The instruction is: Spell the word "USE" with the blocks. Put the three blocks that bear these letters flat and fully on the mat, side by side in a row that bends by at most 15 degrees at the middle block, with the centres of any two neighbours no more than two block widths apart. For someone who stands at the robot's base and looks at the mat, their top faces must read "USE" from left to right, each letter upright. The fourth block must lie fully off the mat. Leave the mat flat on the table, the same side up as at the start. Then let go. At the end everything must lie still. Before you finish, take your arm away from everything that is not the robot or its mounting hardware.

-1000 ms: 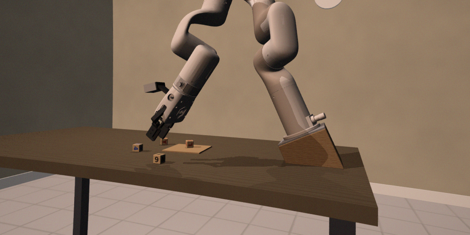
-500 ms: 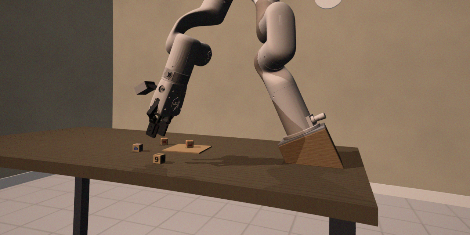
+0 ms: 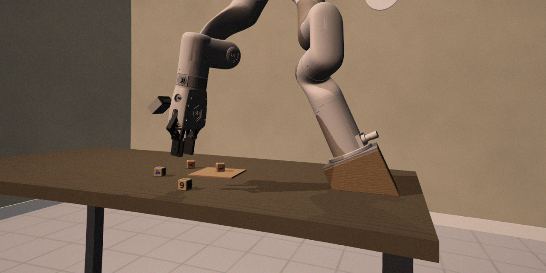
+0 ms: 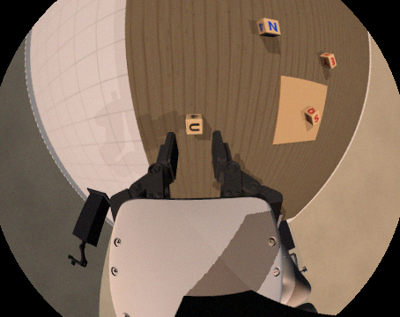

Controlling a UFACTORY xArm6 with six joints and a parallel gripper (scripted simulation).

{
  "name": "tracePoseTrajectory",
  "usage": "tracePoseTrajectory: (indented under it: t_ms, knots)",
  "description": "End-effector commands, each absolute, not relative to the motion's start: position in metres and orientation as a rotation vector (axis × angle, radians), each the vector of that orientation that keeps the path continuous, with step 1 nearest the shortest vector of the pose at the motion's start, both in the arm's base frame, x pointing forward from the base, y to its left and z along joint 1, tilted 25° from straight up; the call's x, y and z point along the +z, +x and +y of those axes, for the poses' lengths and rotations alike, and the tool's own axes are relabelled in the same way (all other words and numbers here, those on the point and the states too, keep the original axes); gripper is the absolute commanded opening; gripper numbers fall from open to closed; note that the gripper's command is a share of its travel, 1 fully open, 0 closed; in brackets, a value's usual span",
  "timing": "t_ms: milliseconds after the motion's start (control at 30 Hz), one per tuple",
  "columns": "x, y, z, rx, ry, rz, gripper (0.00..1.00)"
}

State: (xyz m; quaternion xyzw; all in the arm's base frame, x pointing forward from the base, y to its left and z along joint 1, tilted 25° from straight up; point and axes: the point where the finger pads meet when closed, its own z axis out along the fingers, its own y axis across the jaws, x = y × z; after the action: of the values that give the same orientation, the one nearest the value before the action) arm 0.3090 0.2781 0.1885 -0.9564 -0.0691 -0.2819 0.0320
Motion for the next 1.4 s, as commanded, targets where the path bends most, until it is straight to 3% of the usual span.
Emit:
tracePoseTrajectory:
  t_ms: [0, 200, 233, 867, 1367]
  knots:
    - [0.1934, 0.3103, 0.2781, -0.698, -3.003, -0.23, 0.42]
    - [0.1939, 0.3094, 0.2786, -0.668, -3.008, -0.234, 0.42]
    - [0.1939, 0.3094, 0.2786, -0.668, -3.008, -0.234, 1.0]
    - [0.1938, 0.3094, 0.2786, -0.666, -3.005, -0.192, 1.0]
    - [0.1927, 0.3087, 0.2785, -0.622, -2.917, 0.362, 1.0]
